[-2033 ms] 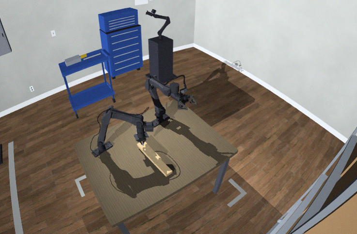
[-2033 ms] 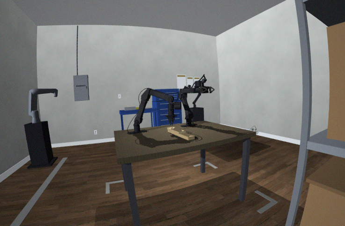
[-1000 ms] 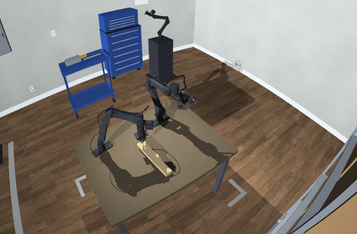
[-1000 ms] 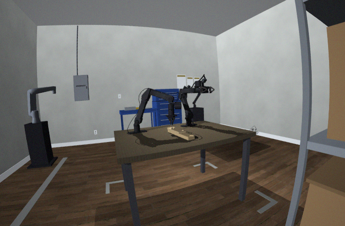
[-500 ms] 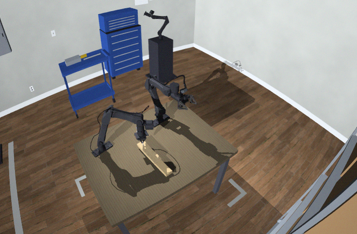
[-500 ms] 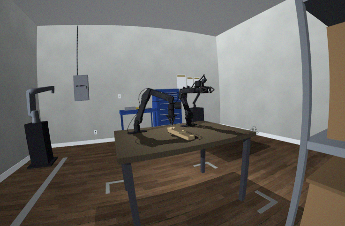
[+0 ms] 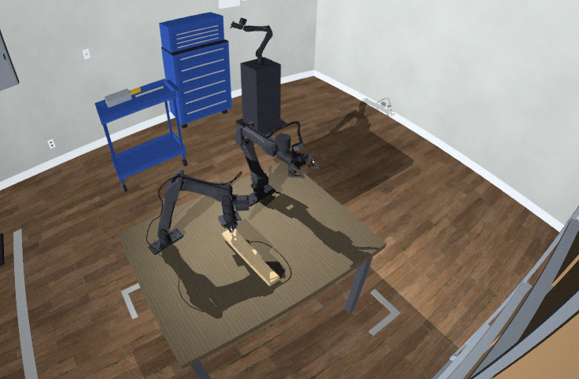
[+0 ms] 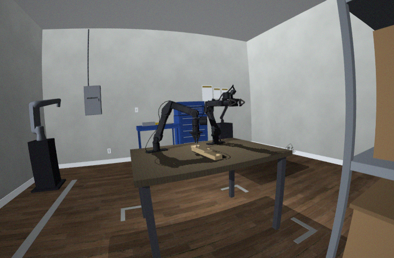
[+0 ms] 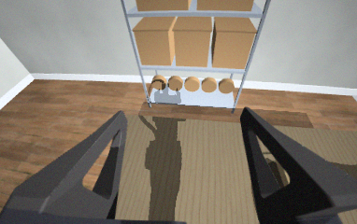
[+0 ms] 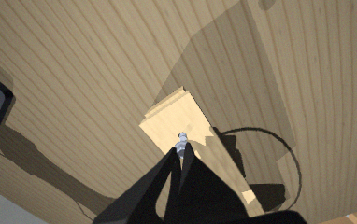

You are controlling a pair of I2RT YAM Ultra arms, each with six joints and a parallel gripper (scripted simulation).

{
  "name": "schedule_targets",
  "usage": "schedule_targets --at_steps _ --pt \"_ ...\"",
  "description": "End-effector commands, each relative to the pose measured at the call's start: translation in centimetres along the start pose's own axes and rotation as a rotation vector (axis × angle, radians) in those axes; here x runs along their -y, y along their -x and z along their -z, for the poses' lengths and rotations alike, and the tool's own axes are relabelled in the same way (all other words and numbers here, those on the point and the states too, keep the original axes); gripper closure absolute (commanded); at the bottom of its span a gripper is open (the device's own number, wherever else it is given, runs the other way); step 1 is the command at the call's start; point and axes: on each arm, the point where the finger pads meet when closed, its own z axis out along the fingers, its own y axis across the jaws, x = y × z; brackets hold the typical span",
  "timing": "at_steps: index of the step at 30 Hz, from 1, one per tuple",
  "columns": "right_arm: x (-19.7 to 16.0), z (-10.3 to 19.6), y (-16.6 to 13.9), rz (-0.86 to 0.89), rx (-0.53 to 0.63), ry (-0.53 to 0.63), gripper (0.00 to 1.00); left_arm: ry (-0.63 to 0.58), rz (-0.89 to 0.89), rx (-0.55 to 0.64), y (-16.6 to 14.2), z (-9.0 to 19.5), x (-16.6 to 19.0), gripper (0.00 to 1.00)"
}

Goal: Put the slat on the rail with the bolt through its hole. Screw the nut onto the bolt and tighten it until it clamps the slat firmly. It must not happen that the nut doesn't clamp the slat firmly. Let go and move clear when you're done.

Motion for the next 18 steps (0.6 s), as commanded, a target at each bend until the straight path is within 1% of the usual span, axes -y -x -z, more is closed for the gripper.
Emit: schedule_targets --at_steps 1,18 --pt "0.3 -0.1 0.3 0.003 -0.004 -0.016 0.88 -0.005 -0.003 0.026 0.9 0.5 0.0 0.0" --pt "0.4 -1.2 0.3 0.003 -0.004 -0.016 0.88 -0.005 -0.003 0.026 0.9 0.5 0.0 0.0"
